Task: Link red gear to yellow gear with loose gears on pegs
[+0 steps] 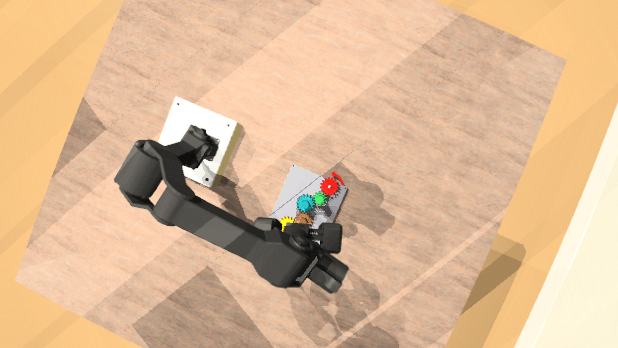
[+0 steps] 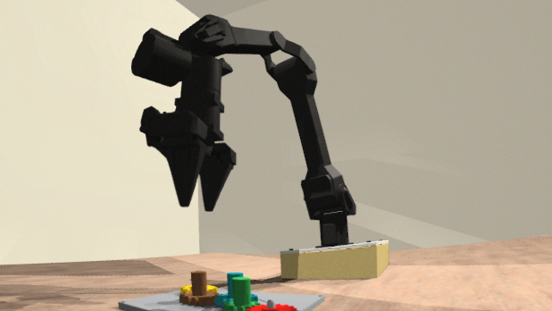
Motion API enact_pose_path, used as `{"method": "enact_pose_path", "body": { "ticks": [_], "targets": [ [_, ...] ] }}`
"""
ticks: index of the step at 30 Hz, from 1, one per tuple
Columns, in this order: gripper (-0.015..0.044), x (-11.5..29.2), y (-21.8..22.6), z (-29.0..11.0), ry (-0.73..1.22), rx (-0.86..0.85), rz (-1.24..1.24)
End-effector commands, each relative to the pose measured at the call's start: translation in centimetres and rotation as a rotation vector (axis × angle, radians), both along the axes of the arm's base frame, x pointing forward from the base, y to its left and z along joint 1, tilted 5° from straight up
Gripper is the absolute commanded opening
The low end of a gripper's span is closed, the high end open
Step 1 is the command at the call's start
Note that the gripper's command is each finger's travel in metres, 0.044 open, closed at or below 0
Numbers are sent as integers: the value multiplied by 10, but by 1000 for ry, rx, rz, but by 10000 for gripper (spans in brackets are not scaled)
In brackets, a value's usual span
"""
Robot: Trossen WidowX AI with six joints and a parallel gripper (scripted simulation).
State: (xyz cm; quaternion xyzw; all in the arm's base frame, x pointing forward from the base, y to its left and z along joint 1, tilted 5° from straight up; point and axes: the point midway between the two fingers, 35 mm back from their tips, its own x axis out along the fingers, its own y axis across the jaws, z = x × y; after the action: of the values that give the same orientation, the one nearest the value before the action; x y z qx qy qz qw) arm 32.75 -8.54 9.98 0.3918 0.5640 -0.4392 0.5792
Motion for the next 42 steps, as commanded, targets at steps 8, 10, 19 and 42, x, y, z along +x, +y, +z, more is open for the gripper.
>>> {"method": "enact_pose_path", "body": {
  "ticks": [8, 10, 19, 42],
  "targets": [
    [440, 0, 0, 0, 2, 1, -5],
    [440, 0, 0, 0, 2, 1, -5],
    [440, 0, 0, 0, 2, 1, -5],
    [440, 9, 68, 6, -16, 10, 38]
  ]
}}
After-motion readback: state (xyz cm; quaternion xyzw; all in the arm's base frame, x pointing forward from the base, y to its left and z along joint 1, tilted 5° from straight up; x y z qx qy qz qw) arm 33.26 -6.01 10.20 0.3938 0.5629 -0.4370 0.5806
